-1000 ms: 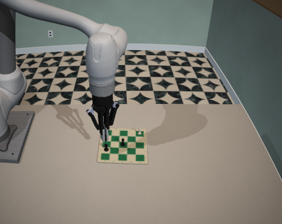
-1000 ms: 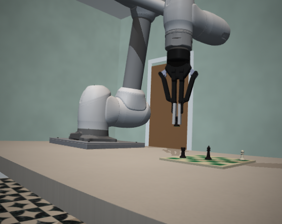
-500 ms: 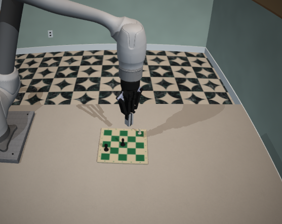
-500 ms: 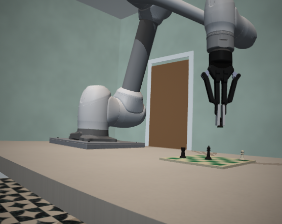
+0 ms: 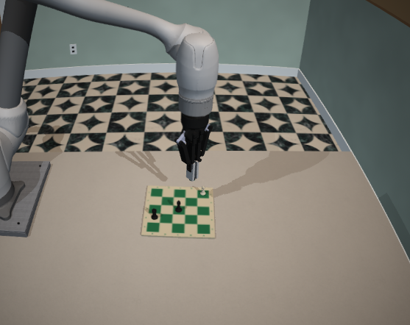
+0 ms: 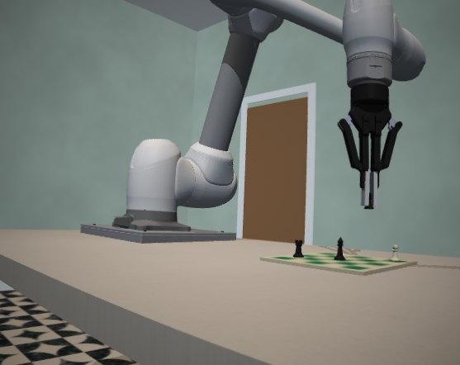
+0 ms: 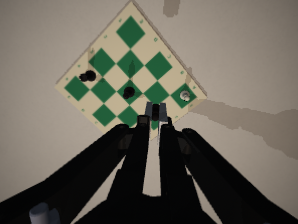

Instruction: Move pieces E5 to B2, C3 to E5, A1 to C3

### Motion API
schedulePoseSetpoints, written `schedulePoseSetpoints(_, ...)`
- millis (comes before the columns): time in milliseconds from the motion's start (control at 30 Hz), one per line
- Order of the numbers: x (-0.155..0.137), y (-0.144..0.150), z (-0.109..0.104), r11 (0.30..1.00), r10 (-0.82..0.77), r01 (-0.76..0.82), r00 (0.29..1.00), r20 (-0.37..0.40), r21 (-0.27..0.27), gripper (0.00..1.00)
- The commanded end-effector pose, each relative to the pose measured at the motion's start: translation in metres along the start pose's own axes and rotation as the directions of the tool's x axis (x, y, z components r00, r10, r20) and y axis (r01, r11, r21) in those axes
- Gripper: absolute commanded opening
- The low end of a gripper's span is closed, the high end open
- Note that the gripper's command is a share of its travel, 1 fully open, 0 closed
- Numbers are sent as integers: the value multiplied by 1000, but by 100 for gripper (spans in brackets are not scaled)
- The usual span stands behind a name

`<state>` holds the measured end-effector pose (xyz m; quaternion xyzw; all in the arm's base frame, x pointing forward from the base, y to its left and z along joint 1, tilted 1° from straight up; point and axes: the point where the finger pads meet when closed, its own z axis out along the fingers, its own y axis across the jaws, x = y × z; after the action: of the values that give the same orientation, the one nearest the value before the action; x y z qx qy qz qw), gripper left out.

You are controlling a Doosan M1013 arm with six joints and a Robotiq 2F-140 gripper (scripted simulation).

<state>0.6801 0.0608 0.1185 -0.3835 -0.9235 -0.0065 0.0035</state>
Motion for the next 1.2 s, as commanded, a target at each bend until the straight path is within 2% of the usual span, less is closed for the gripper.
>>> schedulePoseSetpoints(0, 0, 0, 3, 1000, 0, 0, 1000, 0, 0, 0)
schedulePoseSetpoints(767, 0, 0, 86, 1000, 0, 0, 1000, 0, 0, 0)
schedulePoseSetpoints(1167, 0, 1, 95, 1000, 0, 0, 1000, 0, 0, 0)
